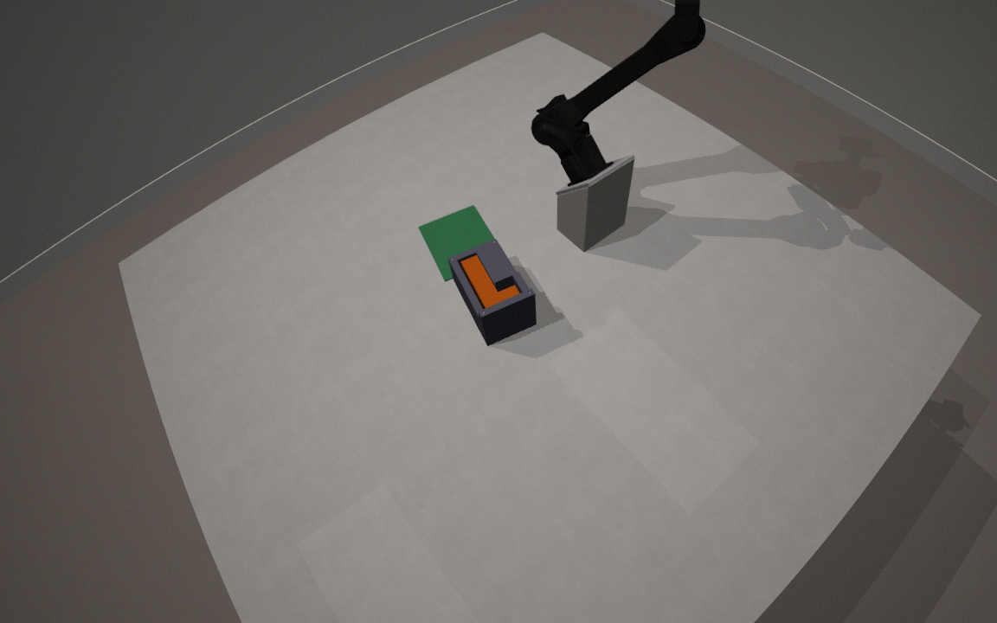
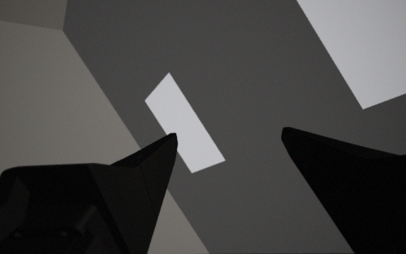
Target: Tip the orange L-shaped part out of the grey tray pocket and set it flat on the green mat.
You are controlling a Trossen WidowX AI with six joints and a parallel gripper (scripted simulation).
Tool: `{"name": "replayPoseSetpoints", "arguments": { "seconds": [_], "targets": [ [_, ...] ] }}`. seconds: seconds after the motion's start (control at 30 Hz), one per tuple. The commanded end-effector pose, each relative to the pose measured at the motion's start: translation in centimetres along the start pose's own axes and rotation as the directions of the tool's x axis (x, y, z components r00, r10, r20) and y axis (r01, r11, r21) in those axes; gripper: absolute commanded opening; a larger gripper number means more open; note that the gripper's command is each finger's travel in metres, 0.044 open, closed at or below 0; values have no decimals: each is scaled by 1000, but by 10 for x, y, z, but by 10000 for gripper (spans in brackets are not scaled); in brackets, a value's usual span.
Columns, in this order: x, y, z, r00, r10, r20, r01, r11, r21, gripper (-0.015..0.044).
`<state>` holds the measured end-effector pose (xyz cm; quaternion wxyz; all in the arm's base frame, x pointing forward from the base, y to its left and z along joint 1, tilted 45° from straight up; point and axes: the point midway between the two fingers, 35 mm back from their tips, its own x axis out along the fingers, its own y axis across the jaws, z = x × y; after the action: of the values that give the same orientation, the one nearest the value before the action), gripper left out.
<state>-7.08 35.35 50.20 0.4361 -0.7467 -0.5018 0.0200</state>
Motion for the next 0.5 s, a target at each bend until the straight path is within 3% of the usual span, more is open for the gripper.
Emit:
{"name": "replayPoseSetpoints", "arguments": {
  "seconds": [0.0,0.1,0.23,0.3,0.47],
  "targets": [
    [-2,-3,-5,1000,-11,-5,11,1000,20,374],
    [-16,-23,-50,993,-98,-59,108,975,193,295],
    [-41,-39,-128,955,-219,-200,288,847,446,190],
    [-53,-33,-168,927,-239,-290,361,781,510,180],
    [-88,-3,-276,846,-223,-484,528,471,707,180]
  ]
}}
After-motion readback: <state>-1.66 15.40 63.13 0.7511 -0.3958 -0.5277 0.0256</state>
